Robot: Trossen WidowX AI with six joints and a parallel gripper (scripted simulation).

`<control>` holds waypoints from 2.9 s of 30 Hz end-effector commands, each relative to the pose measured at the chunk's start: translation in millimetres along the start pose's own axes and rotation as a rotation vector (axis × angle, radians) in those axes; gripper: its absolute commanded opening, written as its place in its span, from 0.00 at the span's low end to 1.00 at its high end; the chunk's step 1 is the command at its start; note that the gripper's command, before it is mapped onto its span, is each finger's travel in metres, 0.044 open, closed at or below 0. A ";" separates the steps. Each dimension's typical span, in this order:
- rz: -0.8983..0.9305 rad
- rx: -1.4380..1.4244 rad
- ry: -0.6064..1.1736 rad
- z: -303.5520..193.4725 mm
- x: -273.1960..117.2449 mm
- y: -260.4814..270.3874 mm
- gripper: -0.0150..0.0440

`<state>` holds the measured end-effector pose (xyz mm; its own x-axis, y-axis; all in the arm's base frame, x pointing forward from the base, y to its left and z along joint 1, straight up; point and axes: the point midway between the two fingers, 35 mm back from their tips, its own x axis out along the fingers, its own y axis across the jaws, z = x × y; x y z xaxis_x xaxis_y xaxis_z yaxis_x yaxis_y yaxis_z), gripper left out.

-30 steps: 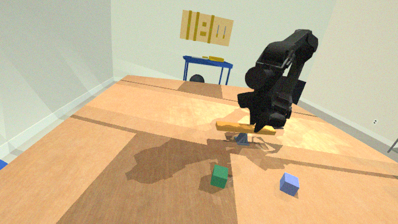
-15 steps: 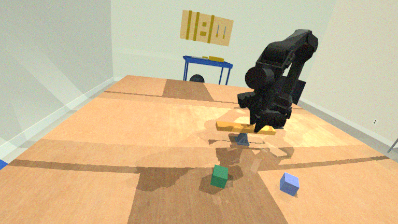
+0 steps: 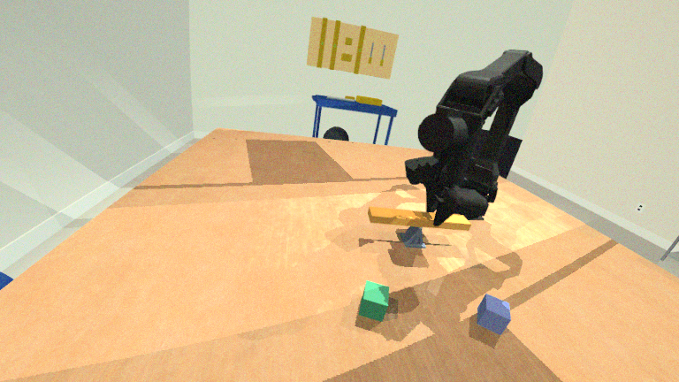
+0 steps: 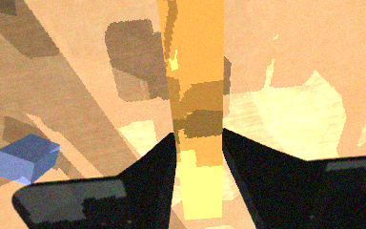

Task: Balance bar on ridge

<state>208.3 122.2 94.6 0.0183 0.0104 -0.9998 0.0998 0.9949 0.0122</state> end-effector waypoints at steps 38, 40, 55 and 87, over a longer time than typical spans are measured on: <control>0.000 0.000 0.000 0.0 0.0 0.0 0.54; 0.000 0.000 0.000 0.0 0.0 0.0 0.55; 0.000 0.000 0.000 0.0 0.0 0.0 0.57; 0.000 0.000 0.000 -0.1 -99.9 0.0 1.00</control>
<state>208.5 122.3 189.3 0.0319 0.0183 -0.9993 0.0997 0.9948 0.0214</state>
